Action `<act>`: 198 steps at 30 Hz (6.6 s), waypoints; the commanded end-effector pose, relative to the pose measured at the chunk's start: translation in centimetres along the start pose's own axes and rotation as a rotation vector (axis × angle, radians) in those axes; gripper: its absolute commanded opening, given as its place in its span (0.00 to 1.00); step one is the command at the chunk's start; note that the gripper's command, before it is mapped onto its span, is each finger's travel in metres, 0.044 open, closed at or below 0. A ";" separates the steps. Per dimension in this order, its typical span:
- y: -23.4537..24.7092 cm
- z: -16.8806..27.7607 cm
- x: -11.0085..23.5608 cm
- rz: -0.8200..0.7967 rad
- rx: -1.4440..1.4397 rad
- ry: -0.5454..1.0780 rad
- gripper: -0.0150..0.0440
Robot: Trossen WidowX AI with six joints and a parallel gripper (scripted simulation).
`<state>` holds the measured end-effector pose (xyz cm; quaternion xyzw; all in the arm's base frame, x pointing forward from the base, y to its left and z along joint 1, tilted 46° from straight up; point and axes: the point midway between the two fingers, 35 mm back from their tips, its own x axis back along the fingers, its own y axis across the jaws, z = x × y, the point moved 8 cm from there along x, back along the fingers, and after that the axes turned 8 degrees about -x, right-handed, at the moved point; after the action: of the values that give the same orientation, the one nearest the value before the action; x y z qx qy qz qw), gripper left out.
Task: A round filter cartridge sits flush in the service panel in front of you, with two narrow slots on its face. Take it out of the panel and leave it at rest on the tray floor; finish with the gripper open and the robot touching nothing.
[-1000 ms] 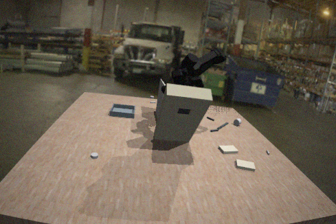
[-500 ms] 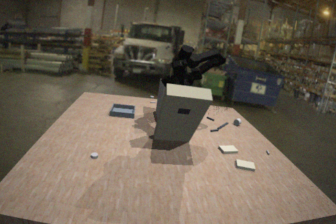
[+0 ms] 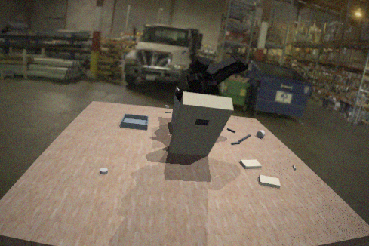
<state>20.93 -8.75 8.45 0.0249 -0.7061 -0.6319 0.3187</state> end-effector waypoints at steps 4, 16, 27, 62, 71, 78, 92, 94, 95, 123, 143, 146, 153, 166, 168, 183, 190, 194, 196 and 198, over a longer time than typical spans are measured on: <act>-1.6 2.2 -0.2 0.004 -0.007 -0.003 0.25; -2.0 2.7 -0.2 0.001 -0.005 0.003 0.43; -2.3 3.2 -0.2 0.003 -0.008 -0.003 0.43; 0.8 -0.3 0.9 0.178 0.517 0.393 0.77; 0.7 -0.2 0.9 0.179 0.527 0.402 0.77; 0.5 0.0 0.0 0.181 0.528 0.402 0.77; -0.2 0.7 -2.1 0.182 0.528 0.402 0.77; -0.2 0.8 -2.4 0.182 0.528 0.402 0.77; -0.3 0.9 -2.5 0.181 0.528 0.402 0.77; -0.4 1.2 -3.6 0.169 0.536 0.398 0.60; 1.6 -1.6 -2.3 0.180 0.538 0.395 0.25; 1.9 -2.3 -1.1 0.185 0.539 0.396 0.25; 2.9 -3.5 2.0 0.185 0.538 0.397 0.25; 2.5 -5.4 4.3 0.178 0.537 0.396 0.25; 1.8 -6.0 4.2 0.178 0.537 0.396 0.25; -3.6 -9.3 3.6 0.178 0.540 0.394 0.25; -6.1 -9.8 5.4 0.359 0.329 0.345 0.25; -8.6 -10.6 6.9 0.488 0.177 0.288 0.25; -9.9 -10.9 7.7 0.551 0.099 0.255 0.25; -11.2 -11.1 8.5 0.612 0.019 0.218 0.25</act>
<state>17.02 -22.96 3.13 -0.0426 -0.6826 -0.4689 0.5589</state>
